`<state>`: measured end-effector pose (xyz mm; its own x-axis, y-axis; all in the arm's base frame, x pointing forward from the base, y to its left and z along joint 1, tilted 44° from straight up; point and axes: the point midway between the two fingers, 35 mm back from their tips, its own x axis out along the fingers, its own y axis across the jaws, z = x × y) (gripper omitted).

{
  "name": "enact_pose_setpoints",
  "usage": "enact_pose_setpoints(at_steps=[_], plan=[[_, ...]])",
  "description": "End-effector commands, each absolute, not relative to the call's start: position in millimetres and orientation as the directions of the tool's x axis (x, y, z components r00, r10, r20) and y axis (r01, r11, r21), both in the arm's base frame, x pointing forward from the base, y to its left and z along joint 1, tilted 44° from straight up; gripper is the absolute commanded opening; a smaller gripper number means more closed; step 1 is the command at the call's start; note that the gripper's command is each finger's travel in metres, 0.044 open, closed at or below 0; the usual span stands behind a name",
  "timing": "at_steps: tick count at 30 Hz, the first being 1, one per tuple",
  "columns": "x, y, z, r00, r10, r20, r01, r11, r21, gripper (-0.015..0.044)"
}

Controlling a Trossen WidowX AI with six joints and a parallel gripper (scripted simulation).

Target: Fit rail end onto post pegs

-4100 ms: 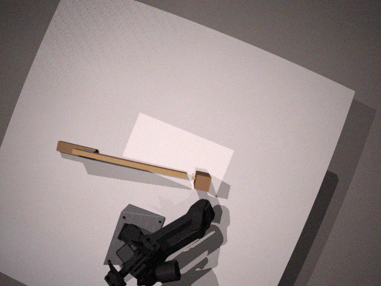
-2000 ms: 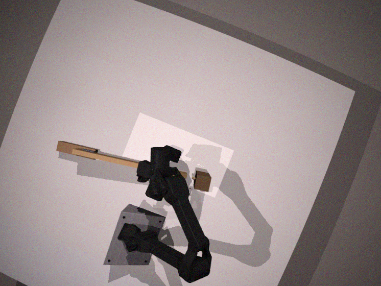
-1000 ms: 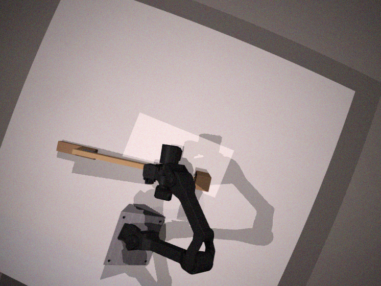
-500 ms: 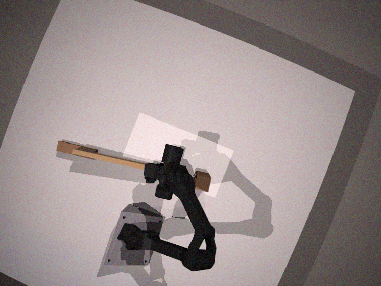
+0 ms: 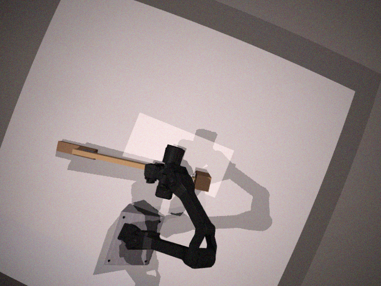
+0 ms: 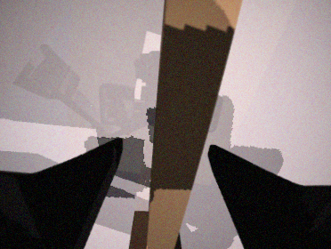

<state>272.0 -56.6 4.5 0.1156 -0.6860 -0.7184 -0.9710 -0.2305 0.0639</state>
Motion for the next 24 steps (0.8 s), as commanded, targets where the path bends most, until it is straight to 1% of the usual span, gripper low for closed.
enact_pose_setpoints(at_steps=[1, 8, 15, 16, 24], plan=[[270.3, -57.5, 3.1, 0.112, -0.689, -0.716, -0.970, -0.233, 0.073, 0.0256], [270.3, -57.5, 3.1, 0.112, -0.689, -0.716, -0.970, -0.233, 0.073, 0.0072], [270.3, -57.5, 3.1, 0.112, -0.689, -0.716, -0.970, -0.233, 0.073, 0.0026], [270.3, -57.5, 3.1, 0.112, -0.689, -0.716, -0.970, -0.233, 0.073, 0.0000], [270.3, -57.5, 3.1, 0.112, -0.689, -0.716, -0.970, -0.233, 0.073, 0.0000]])
